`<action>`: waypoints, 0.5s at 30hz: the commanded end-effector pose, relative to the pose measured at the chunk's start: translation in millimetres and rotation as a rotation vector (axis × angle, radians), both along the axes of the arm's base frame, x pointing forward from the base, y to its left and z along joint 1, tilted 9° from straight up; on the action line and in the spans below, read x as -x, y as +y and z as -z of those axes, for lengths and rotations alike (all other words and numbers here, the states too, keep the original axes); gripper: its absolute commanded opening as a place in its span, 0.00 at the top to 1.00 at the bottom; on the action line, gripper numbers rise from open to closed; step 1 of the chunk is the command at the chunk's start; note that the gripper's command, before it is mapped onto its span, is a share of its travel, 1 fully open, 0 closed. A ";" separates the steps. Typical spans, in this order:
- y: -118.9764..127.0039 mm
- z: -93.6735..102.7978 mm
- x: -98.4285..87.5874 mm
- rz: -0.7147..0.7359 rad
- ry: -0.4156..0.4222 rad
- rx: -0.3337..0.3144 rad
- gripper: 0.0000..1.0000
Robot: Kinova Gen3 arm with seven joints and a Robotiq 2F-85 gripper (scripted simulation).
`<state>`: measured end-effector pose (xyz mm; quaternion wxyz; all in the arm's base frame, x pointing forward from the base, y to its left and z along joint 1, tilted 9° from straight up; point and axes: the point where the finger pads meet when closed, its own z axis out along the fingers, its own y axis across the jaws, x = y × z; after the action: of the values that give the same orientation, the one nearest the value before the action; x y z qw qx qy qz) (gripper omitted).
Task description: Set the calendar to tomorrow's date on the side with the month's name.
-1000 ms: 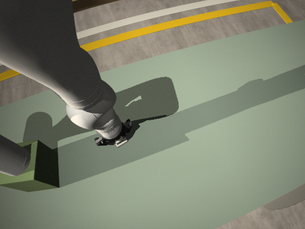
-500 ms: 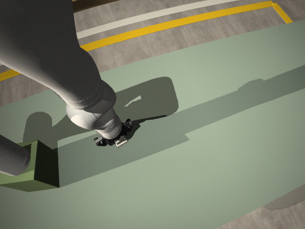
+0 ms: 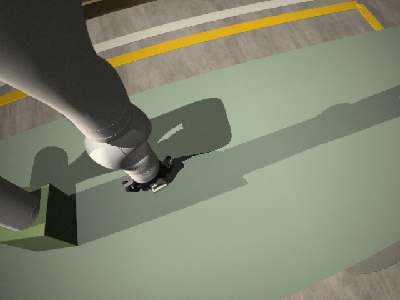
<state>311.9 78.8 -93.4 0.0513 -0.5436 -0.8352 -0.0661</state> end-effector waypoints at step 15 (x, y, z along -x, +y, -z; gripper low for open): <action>-8.1 -58.7 -0.5 -0.005 -0.003 0.000 0.52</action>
<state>308.9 62.7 -46.8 0.0559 -0.5512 -0.8303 -0.0604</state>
